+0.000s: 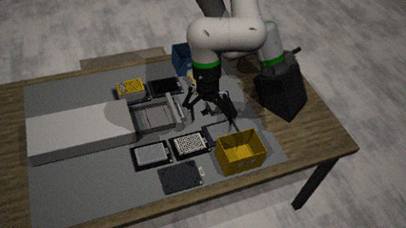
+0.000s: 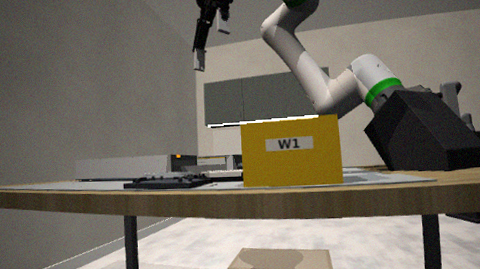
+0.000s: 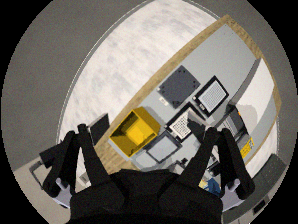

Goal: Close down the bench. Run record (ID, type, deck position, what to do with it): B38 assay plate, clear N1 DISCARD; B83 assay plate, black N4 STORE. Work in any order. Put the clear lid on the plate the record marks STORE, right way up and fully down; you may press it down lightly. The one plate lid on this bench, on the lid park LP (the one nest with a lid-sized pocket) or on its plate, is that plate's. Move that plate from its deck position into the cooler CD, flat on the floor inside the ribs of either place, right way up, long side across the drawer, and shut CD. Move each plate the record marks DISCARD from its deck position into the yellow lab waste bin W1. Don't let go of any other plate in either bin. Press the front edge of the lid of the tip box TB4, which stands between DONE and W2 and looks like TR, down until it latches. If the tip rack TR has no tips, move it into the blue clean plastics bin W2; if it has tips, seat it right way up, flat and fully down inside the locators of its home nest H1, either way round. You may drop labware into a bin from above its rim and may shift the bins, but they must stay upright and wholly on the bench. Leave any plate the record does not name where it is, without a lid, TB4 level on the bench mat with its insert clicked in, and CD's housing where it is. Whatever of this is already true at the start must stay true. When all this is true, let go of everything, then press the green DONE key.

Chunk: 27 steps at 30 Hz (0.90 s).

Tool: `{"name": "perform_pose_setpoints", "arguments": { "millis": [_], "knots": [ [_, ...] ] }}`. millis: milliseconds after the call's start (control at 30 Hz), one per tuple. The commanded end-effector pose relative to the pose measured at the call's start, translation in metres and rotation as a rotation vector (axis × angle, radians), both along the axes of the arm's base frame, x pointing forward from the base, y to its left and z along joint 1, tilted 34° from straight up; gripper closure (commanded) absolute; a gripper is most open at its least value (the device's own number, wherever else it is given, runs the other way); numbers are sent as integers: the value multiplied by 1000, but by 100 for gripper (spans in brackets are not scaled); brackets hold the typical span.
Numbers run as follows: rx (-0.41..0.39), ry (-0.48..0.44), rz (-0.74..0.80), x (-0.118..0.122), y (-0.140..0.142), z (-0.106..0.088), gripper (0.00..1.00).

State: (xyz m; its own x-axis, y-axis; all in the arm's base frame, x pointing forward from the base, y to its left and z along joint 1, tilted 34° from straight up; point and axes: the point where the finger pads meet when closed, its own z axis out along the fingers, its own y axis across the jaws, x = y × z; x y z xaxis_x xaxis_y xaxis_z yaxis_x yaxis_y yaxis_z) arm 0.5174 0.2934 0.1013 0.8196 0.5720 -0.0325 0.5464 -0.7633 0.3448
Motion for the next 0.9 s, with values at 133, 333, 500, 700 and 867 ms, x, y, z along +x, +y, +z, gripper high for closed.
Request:
{"name": "perform_pose_setpoints", "arguments": {
  "millis": [133,333,500,700,867],
  "knots": [
    [0,0,0,0,0,0,0],
    [0,0,0,0,0,0,0],
    [0,0,0,0,0,0,0],
    [-13,-38,-93,-3,-22,11,100],
    [-21,-65,-154,-7,-45,21,100]
  ]
}}
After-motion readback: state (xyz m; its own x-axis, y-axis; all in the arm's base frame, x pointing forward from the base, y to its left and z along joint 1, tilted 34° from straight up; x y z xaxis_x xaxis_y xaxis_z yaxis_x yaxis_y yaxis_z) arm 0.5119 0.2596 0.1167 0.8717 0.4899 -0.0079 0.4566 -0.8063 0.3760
